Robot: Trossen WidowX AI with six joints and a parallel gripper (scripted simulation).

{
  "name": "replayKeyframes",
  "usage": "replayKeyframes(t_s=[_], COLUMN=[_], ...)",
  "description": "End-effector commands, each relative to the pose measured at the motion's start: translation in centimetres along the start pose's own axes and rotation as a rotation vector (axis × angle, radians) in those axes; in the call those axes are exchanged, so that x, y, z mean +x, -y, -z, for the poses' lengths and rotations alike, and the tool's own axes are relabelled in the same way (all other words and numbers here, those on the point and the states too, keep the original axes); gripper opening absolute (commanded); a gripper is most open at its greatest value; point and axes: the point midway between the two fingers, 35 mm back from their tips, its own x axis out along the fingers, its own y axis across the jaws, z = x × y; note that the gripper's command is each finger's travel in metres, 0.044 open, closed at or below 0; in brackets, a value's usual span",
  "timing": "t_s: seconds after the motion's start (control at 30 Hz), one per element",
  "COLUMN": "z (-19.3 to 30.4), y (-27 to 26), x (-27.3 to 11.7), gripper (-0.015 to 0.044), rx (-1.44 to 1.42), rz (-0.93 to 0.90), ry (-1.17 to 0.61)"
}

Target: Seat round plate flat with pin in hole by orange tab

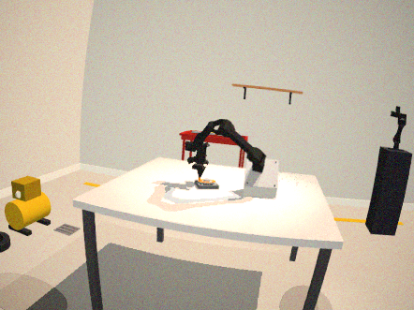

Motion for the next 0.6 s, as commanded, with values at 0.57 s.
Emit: replayKeyframes(t_s=[0.57], z=[-0.1], y=[-2.3], x=[0.2], gripper=[0.0], rx=[0.004], rz=[-0.005], ry=[0.001])
